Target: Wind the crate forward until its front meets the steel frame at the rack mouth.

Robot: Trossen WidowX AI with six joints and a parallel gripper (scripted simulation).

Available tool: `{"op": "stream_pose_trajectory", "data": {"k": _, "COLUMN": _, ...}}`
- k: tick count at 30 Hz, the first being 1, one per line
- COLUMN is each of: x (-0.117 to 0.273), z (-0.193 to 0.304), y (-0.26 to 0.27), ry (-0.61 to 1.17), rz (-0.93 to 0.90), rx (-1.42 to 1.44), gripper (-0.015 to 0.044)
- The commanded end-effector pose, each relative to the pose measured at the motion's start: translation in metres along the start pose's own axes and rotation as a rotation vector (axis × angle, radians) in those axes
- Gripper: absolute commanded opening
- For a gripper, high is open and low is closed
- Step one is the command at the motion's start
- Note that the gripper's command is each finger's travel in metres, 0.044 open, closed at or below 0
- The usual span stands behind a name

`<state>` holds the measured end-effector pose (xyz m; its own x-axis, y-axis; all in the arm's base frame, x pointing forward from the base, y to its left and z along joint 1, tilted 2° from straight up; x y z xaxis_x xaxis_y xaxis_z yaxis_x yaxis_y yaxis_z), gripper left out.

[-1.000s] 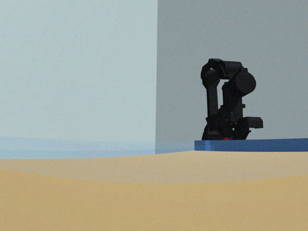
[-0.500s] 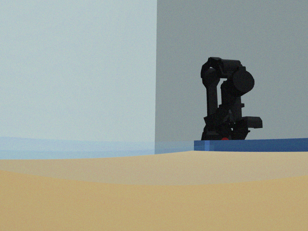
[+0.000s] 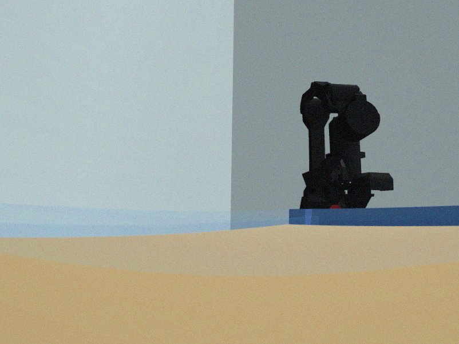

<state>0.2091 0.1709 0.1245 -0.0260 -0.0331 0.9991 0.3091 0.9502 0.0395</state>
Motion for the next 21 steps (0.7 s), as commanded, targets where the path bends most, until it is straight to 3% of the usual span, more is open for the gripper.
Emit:
{"op": "stream_pose_trajectory", "data": {"k": 1, "x": -0.001, "z": -0.007, "y": 0.01, "ry": -0.008, "rz": -0.016, "rx": 0.003, "gripper": 0.0}}
{"op": "stream_pose_trajectory", "data": {"k": 21, "x": 0.0, "z": -0.022, "y": 0.038, "ry": -0.009, "rz": -0.019, "rx": 0.003, "gripper": 0.0}}
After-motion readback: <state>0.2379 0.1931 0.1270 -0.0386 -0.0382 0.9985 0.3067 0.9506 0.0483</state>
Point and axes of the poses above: the point midway between the two fingers, 35 mm back from their tips, its own x axis back along the fingers, its own y axis across the jaws, z = x × y, the point moved 3 cm from there along x, back along the fingers, and after that the axes turned 14 degrees about x, right-handed, at the moved point
